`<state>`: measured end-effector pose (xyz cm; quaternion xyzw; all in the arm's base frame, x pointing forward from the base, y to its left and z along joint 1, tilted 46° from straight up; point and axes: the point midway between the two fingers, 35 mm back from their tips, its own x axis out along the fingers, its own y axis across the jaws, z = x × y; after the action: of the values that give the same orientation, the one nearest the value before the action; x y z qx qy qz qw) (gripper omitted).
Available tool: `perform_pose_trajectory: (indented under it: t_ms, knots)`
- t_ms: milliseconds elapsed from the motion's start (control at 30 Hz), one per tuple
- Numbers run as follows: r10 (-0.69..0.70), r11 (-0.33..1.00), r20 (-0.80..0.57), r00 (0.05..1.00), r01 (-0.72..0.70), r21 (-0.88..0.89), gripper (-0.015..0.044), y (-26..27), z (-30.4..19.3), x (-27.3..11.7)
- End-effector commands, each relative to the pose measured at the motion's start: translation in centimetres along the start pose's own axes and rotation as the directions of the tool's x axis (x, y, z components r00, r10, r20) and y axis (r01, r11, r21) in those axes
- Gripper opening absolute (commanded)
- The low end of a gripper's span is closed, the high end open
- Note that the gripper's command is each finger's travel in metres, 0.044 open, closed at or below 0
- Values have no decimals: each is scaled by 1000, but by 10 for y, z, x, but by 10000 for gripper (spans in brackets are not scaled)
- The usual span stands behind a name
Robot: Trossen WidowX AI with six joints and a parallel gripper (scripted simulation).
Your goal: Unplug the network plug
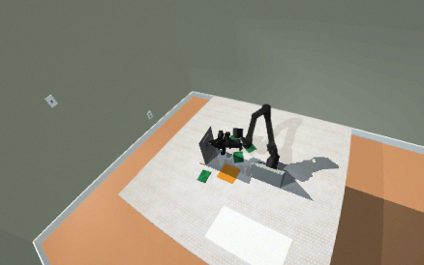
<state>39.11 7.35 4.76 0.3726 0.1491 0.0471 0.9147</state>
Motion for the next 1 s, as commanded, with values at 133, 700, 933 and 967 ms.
perform_pose_trajectory:
  t_ms: [133, 700, 933, 967]
  knots:
    - [-3, 1000, -5, 1000, 3, -5, 17, -1, -2, 1]
    - [-3, 1000, -6, 1000, 3, -5, 0, -1, -2, -5]
    - [-3, 1000, -6, 1000, 3, -5, 0, -1, -3, -9]
    - [-3, 1000, -6, 1000, 3, -5, 0, -1, -3, -10]
